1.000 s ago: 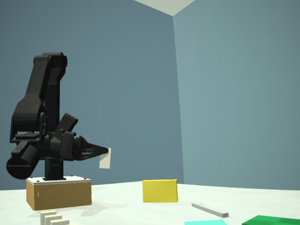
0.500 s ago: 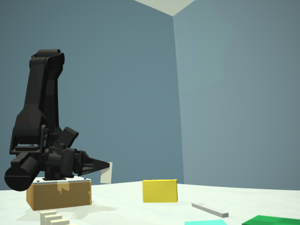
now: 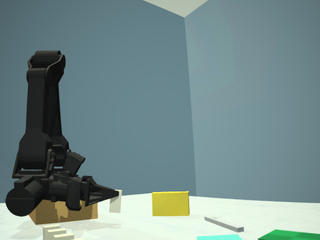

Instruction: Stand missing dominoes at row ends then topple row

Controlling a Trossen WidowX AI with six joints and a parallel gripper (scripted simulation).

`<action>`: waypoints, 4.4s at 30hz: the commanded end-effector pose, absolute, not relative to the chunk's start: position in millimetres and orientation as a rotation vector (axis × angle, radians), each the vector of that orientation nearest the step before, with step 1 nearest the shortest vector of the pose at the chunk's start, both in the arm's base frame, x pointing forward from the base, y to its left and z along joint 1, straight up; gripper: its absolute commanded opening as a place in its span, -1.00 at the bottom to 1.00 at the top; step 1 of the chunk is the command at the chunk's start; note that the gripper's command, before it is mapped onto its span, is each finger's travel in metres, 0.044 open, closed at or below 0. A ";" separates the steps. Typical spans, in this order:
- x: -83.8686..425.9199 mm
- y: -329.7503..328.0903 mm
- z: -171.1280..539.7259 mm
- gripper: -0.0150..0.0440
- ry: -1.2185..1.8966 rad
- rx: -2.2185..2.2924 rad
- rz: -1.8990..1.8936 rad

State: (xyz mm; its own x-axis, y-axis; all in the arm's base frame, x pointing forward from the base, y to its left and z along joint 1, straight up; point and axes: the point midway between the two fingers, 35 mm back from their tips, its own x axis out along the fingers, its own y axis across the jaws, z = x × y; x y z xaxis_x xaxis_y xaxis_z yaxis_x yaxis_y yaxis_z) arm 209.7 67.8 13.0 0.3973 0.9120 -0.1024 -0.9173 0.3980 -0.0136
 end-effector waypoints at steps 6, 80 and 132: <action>207.5 70.9 -5.6 -0.40 0.080 -0.064 1.158; 229.6 100.6 36.7 1.00 1.578 0.263 0.034; 217.7 98.2 -12.7 0.64 1.521 0.330 -0.315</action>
State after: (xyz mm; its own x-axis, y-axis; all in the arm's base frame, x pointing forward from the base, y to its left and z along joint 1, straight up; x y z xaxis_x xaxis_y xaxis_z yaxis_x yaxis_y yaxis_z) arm 218.5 99.5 -10.9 0.0277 0.0103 -0.9996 0.3980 0.9172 0.0205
